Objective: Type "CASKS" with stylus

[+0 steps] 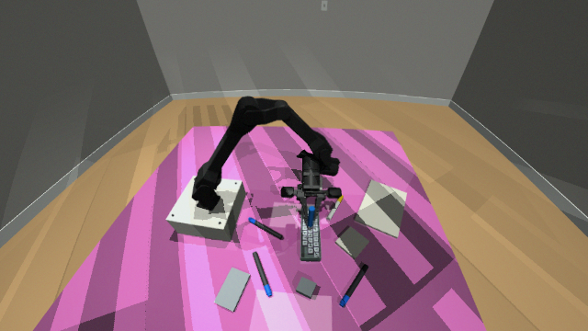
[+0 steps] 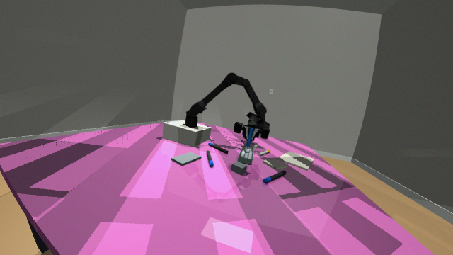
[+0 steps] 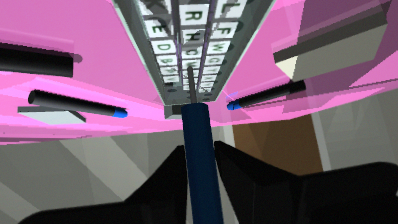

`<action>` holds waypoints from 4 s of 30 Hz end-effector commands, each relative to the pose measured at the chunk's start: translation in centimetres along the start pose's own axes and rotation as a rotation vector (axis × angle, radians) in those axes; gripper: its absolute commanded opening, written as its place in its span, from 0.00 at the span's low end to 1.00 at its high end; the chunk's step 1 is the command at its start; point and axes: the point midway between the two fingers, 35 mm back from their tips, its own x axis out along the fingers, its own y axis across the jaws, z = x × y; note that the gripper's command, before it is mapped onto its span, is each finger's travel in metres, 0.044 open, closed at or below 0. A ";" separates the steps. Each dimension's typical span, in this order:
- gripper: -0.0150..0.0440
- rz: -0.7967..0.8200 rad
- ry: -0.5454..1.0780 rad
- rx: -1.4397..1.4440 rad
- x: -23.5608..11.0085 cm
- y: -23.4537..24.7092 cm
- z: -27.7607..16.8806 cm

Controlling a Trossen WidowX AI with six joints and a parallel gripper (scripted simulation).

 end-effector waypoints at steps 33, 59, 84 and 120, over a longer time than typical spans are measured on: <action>0.25 -0.002 -0.003 0.007 -6.0 1.6 2.3; 0.39 -0.002 -0.004 0.007 -5.6 1.7 3.2; 0.39 -0.002 -0.004 0.007 -5.2 1.7 3.8; 0.39 -0.002 -0.004 0.007 -4.9 1.7 4.5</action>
